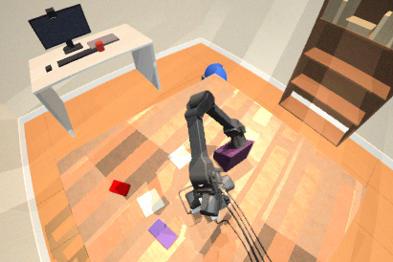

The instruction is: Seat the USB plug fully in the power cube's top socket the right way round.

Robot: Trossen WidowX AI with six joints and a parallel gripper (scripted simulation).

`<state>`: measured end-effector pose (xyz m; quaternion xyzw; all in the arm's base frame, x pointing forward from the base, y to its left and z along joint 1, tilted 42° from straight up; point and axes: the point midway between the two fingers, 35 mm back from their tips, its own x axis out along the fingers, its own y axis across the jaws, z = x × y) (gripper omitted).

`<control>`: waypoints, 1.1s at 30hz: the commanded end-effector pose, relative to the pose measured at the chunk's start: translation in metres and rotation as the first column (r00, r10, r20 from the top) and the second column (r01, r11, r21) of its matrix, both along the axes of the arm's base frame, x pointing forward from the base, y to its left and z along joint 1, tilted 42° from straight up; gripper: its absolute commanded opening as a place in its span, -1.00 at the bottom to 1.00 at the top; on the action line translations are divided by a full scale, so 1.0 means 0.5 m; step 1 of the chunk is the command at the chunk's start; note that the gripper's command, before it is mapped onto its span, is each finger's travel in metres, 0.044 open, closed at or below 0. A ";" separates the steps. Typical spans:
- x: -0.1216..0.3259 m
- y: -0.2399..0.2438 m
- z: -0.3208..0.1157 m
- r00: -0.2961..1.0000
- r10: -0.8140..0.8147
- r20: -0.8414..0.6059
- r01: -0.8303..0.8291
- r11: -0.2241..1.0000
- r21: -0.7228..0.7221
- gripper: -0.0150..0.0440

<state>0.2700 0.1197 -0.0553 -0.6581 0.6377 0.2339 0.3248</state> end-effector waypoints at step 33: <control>0.000 -0.011 -0.008 1.000 0.004 -0.009 -0.004 1.000 -0.011 -0.49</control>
